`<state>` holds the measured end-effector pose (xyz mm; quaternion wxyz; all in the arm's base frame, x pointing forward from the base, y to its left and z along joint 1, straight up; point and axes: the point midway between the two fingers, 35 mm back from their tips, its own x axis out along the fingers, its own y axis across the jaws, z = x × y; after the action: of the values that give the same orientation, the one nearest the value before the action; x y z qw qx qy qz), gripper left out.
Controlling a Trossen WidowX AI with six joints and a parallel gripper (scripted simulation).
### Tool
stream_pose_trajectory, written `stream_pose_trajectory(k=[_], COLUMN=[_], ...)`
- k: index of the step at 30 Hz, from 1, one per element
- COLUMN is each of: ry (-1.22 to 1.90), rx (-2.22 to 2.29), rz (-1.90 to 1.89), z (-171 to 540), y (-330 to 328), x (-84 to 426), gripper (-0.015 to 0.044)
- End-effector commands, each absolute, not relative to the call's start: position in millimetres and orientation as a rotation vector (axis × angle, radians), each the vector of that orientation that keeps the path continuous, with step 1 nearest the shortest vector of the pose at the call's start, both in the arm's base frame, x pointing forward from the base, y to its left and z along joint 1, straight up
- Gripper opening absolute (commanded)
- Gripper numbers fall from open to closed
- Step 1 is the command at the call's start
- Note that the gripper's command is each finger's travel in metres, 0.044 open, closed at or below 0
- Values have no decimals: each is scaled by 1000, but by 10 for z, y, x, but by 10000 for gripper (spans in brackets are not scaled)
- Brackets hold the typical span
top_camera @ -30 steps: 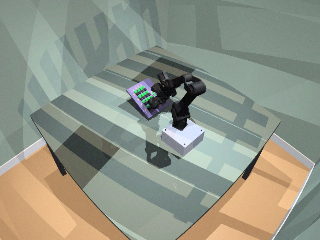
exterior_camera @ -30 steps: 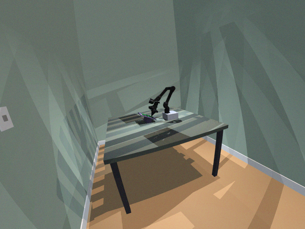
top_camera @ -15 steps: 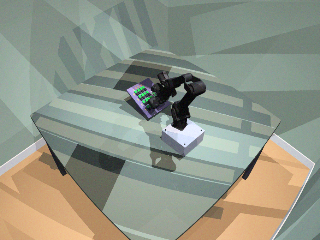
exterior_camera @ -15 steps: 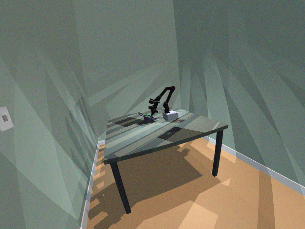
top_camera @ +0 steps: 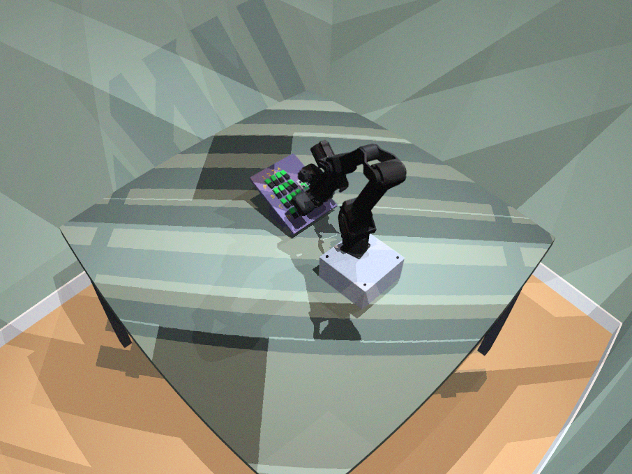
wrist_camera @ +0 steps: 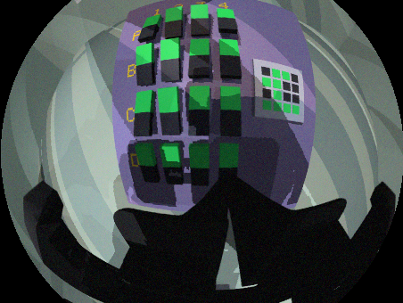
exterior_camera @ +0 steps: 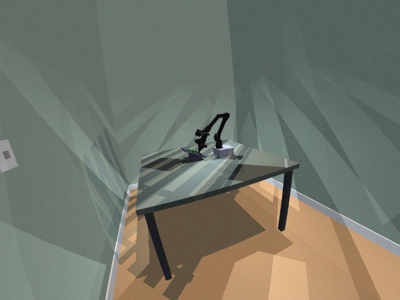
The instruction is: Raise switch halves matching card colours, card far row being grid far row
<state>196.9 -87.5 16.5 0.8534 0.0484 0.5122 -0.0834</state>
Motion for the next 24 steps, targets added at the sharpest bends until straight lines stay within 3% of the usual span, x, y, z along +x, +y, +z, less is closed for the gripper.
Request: stream_pose_trajectory(k=[1,24], ry=[1082,1082], rx=[107,107], rz=[-182,-182], z=[151,123], y=[-879,-882], x=[1965,1978], gripper=[0,0])
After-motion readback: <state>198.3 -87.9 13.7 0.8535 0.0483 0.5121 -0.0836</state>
